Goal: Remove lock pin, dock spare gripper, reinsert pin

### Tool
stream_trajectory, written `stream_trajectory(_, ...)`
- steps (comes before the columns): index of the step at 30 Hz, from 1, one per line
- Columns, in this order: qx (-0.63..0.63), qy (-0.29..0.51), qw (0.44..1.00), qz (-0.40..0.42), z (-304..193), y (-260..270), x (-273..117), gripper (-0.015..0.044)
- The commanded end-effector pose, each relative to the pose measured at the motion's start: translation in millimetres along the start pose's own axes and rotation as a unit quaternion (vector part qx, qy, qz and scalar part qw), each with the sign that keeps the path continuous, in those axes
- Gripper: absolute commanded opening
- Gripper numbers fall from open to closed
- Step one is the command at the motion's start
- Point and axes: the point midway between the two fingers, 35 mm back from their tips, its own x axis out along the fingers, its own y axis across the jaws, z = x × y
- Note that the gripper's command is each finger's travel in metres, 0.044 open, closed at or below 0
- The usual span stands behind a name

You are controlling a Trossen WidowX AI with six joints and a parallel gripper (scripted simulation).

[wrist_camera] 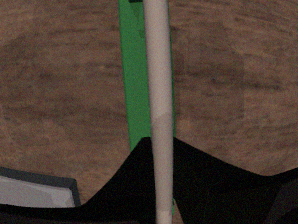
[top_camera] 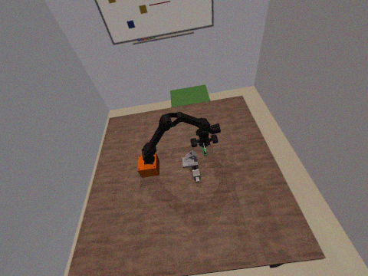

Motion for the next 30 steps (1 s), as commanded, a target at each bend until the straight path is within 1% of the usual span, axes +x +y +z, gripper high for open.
stream_trajectory(1,-0.001,0.0,1.0,0.001,-1.1,1.0,7.5,0.0)
stream_trajectory(10,-0.001,0.0,1.0,-0.002,-2.2,0.6,18.7,0.0)
stream_trajectory(30,-0.003,0.0,1.0,-0.003,-2.8,1.8,23.5,0.0)
